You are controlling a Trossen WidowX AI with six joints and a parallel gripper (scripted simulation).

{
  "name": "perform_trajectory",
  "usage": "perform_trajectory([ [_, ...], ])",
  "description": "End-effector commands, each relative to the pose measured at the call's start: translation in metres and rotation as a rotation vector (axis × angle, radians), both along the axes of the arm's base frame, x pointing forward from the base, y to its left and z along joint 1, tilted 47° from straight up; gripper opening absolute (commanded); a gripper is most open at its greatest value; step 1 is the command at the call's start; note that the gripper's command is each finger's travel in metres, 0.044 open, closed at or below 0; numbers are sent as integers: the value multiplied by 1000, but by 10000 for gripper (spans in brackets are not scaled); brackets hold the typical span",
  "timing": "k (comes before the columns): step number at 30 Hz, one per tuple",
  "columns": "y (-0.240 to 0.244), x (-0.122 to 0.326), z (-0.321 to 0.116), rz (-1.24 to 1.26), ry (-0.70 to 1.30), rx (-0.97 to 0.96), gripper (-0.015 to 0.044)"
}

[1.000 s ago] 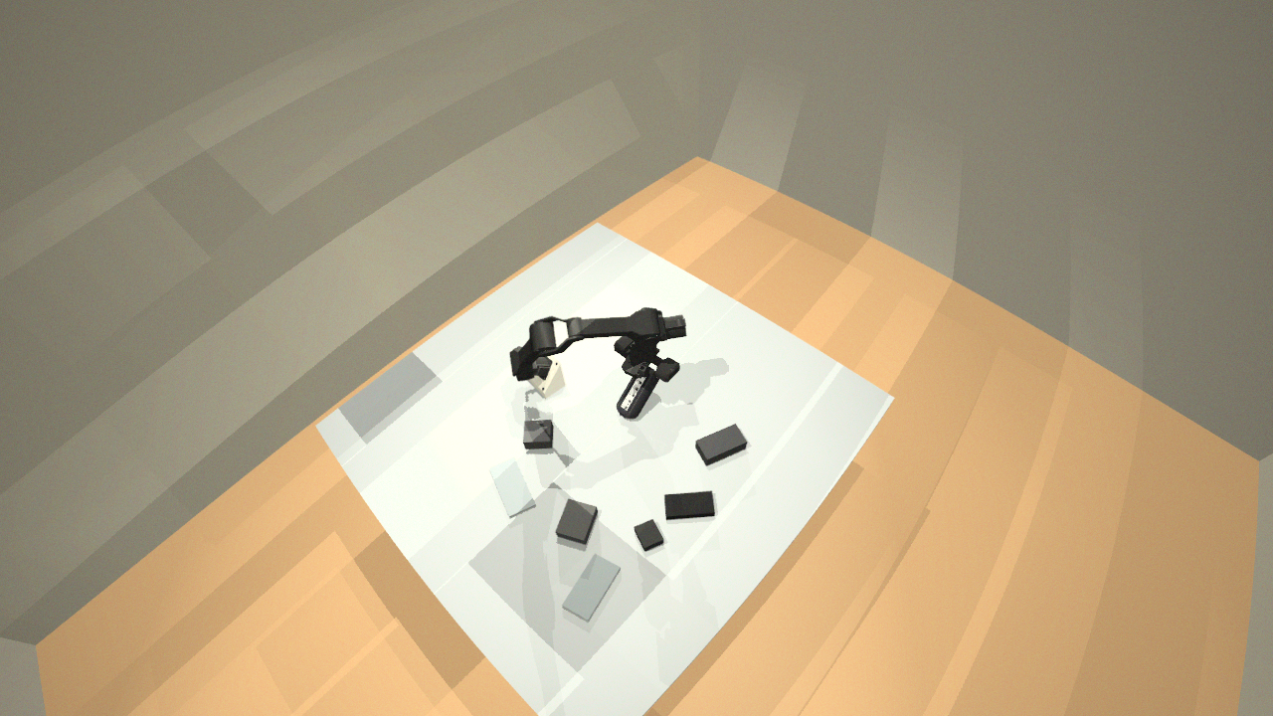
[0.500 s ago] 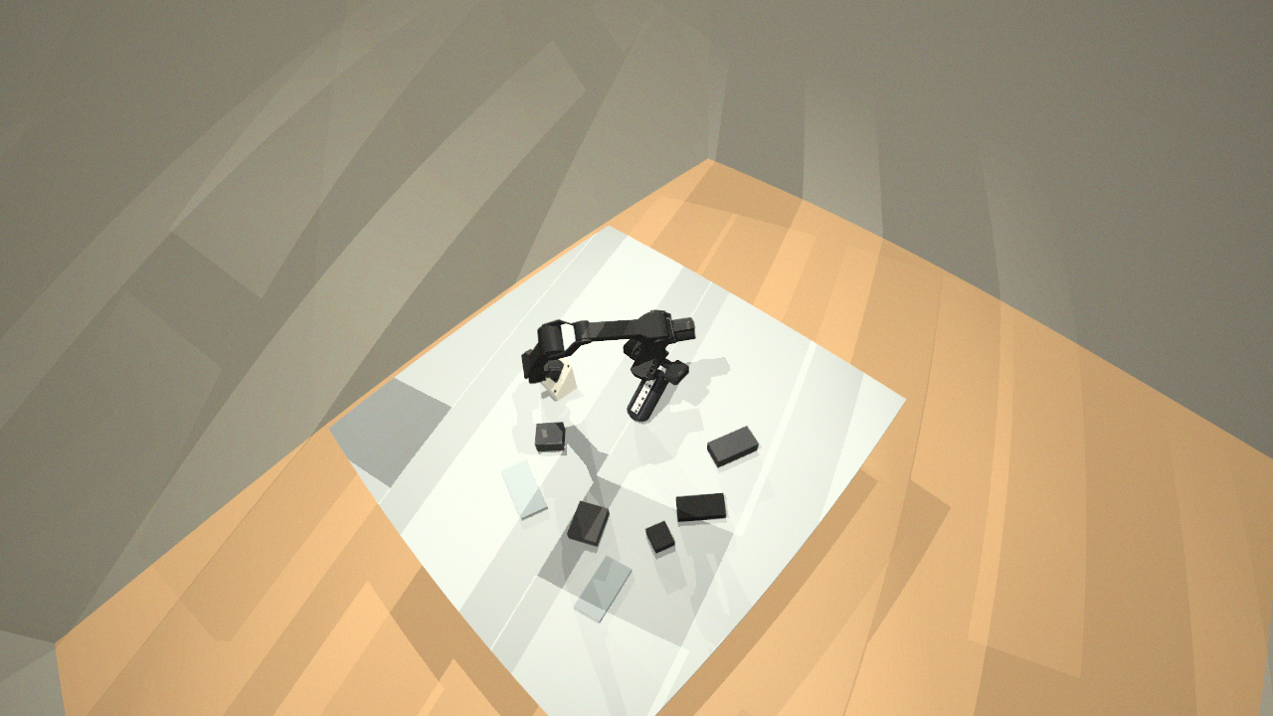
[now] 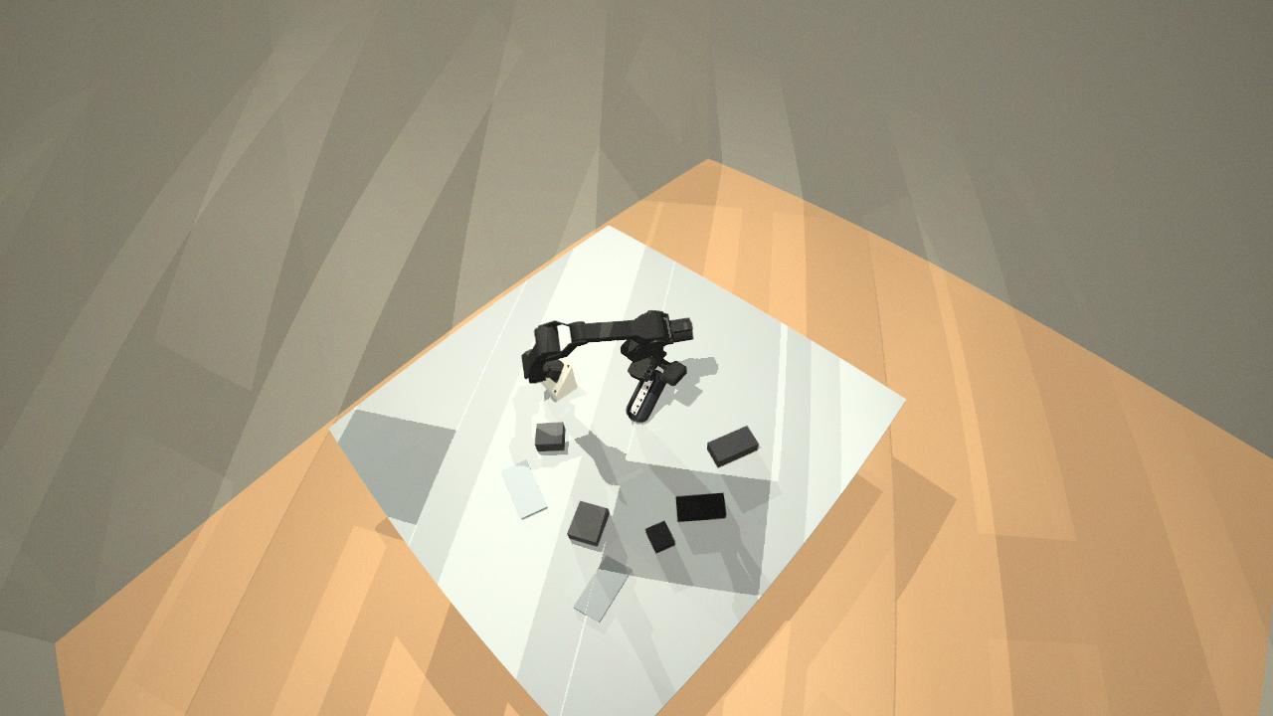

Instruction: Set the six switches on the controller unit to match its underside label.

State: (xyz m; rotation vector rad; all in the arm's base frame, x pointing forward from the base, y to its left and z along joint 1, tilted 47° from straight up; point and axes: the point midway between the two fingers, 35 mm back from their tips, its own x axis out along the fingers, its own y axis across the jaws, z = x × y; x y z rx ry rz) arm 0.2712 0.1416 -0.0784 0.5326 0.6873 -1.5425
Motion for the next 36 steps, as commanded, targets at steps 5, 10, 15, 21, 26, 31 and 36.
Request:
perform_trajectory([
  [5,-1,3,11,9,-7,2,336],
  [10,-2,3,14,9,-7,2,336],
  [15,-2,3,17,9,-7,2,336],
  [21,-4,2,20,9,-7,2,336],
  [26,-6,2,23,9,-6,2,336],
  [31,-7,2,27,9,-6,1,336],
  [36,-9,3,31,9,-6,1,336],
])
